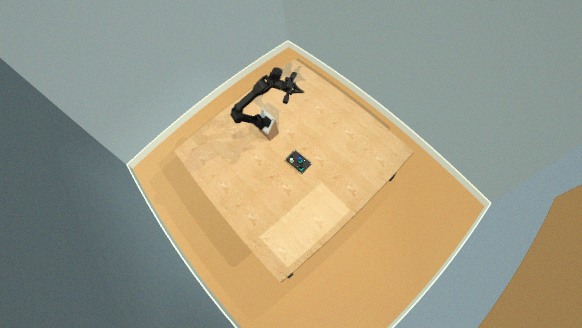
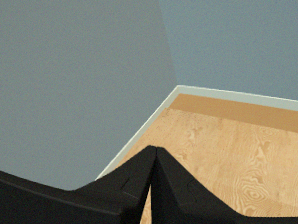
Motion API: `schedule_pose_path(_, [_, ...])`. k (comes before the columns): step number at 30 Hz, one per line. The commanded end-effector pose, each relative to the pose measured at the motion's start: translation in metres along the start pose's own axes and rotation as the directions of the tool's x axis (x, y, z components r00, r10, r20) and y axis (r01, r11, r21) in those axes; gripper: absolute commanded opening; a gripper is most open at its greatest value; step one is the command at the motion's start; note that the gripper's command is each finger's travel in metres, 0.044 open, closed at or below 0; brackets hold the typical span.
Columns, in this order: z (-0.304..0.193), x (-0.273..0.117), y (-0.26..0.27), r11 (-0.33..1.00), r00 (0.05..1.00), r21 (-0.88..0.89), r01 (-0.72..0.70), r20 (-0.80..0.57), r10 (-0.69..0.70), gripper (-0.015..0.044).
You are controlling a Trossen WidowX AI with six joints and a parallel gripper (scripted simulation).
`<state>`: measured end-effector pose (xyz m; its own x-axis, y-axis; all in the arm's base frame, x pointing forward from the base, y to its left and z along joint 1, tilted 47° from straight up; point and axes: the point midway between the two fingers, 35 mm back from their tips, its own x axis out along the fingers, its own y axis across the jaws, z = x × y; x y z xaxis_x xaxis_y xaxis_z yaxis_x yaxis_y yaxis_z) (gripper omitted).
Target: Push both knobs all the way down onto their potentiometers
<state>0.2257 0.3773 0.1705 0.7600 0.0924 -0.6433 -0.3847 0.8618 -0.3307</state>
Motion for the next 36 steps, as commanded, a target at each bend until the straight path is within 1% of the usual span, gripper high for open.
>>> schedule_pose_path(1, [-0.013, 0.034, -0.031, 0.994, 0.993, 0.058, 0.091, -0.082, -0.086, 0.0])
schedule_pose_path(9, [-0.045, 0.092, -0.101, 0.944, 0.937, 0.163, 0.288, -0.251, -0.243, 0.0])
schedule_pose_path(18, [-0.096, 0.134, -0.182, 0.828, 0.813, 0.237, 0.508, -0.451, -0.369, 0.0])
schedule_pose_path(27, [-0.159, 0.153, -0.255, 0.666, 0.638, 0.254, 0.701, -0.64, -0.428, 0.0])
schedule_pose_path(36, [-0.227, 0.151, -0.314, 0.484, 0.44, 0.215, 0.848, -0.795, -0.418, 0.0])
